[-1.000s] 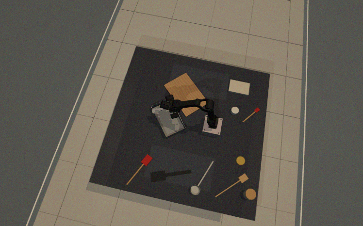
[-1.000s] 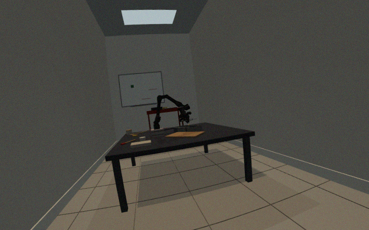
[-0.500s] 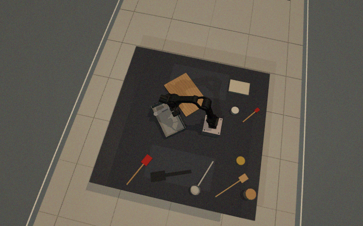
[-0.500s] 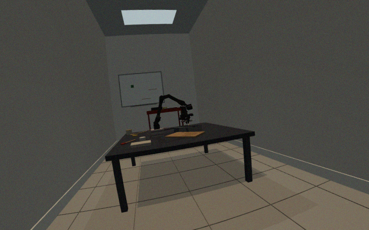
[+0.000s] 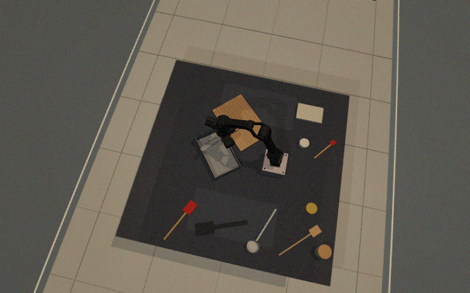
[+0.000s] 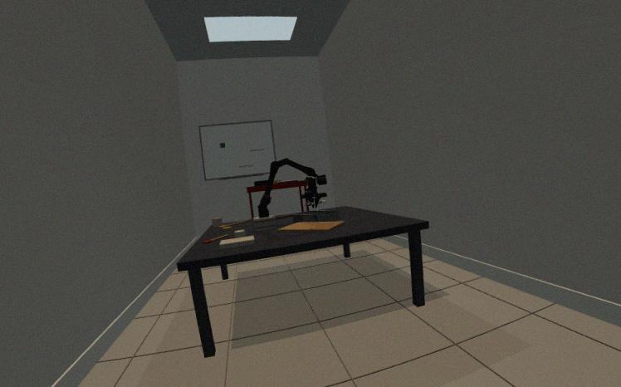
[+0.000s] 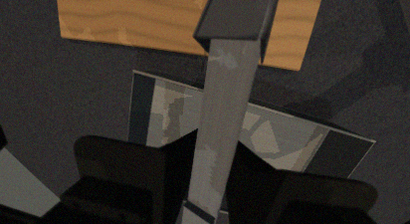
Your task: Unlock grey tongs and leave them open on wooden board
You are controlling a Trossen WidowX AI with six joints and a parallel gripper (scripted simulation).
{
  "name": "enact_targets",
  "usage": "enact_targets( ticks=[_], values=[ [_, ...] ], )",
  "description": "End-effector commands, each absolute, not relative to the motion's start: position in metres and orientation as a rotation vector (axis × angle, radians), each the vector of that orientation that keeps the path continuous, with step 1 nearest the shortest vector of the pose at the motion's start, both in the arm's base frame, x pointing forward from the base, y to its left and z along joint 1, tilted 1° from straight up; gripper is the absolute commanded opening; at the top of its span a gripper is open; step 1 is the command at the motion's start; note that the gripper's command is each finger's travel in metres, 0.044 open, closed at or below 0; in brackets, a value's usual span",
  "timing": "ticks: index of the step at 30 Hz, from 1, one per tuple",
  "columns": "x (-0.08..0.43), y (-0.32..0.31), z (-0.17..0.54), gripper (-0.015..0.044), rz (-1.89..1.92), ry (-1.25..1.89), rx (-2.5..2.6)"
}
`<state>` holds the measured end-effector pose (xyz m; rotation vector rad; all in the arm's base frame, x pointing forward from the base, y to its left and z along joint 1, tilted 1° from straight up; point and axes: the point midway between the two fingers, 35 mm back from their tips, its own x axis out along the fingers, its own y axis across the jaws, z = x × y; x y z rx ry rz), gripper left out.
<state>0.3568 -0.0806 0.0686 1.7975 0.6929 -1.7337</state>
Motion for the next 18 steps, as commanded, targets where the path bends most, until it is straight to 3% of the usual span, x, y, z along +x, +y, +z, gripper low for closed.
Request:
enact_targets(
  ticks=[1, 18],
  values=[
    [0.357, -0.081, 0.069, -0.0150, -1.731, 0.696, 1.795],
    [0.347, -0.132, 0.082, -0.0150, -1.475, 0.955, 1.524]
  ],
)
